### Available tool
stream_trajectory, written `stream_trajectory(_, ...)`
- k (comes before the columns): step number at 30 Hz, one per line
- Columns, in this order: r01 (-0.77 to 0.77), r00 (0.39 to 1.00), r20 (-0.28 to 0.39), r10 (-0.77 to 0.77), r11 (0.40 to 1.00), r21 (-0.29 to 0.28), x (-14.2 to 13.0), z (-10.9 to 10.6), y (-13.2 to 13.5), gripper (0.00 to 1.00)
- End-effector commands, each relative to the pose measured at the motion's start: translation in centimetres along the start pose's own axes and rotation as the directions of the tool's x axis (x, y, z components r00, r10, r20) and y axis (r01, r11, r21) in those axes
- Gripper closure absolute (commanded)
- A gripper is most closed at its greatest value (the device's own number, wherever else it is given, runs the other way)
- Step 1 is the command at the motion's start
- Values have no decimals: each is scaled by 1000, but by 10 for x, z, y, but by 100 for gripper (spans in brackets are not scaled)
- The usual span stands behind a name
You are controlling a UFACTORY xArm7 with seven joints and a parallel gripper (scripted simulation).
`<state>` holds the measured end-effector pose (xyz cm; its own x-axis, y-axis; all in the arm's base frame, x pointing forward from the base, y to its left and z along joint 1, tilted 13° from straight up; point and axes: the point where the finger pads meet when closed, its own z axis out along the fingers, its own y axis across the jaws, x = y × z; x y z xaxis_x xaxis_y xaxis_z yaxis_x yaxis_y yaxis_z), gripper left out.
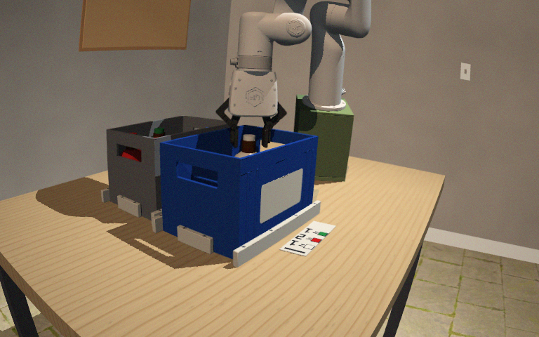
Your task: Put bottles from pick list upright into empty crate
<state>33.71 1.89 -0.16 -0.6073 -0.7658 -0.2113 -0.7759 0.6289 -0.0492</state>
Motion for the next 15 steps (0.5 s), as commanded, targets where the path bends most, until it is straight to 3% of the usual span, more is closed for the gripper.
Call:
stream_trajectory(1,0,1000,1,0,1000,2,-1,-3,-1,35)
stream_trajectory(15,0,1000,2,0,1000,2,-1,-35,-1,35)
